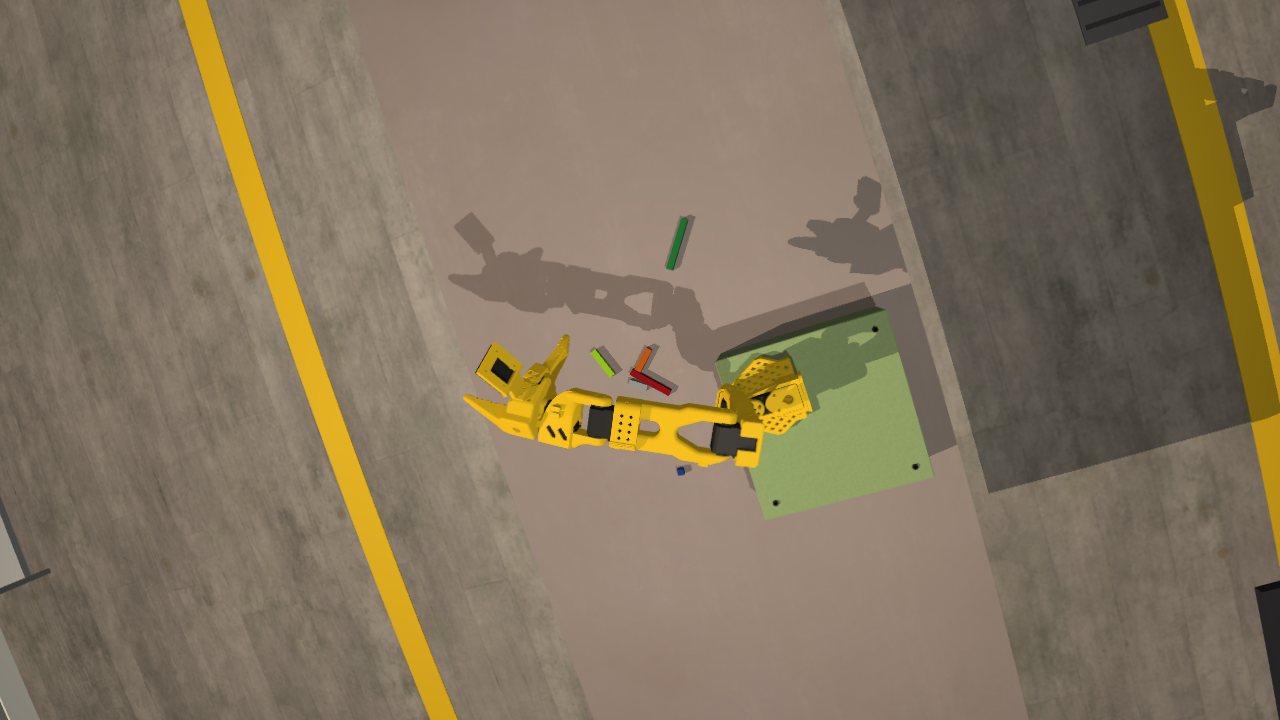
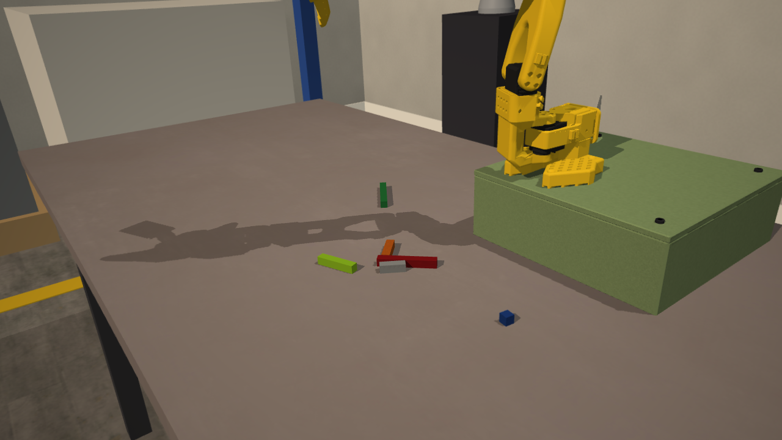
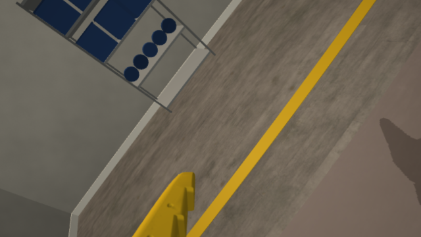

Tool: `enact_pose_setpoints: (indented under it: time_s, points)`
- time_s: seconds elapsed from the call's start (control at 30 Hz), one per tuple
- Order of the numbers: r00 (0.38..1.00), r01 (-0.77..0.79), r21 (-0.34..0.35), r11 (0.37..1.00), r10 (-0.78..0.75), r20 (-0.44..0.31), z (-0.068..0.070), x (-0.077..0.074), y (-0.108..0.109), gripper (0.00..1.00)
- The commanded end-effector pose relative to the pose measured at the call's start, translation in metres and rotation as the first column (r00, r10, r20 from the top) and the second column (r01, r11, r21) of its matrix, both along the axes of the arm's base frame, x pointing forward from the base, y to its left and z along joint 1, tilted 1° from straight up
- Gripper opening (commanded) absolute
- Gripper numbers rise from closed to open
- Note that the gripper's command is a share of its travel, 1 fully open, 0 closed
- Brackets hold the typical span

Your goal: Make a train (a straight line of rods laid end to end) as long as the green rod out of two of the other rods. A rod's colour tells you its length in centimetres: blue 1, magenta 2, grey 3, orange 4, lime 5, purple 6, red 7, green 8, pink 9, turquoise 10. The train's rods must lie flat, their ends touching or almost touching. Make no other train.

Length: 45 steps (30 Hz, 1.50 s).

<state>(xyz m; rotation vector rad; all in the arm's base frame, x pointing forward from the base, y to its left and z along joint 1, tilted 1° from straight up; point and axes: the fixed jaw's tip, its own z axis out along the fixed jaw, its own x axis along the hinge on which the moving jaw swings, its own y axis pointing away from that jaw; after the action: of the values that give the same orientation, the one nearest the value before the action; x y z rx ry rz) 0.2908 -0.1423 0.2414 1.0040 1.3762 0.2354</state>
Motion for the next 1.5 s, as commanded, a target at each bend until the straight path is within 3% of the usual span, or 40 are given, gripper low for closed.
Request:
enact_pose_setpoints:
  time_s: [0.0,0.53,1.03,1.13,1.47]
  points:
    - [1.000,0.000,-0.001,1.000,0.000,0.004,0.001,-0.001,0.000,1.00]
    - [1.000,0.000,-0.001,1.000,0.000,0.004,0.001,-0.001,0.000,1.00]
    - [0.980,-0.033,-0.048,0.998,0.023,-0.199,-0.027,-0.012,0.007,1.00]
    - [0.983,-0.029,-0.045,0.999,0.021,-0.181,-0.025,-0.009,0.005,1.00]
    - [0.949,-0.066,-0.070,0.995,0.041,-0.311,-0.043,-0.018,0.010,1.00]
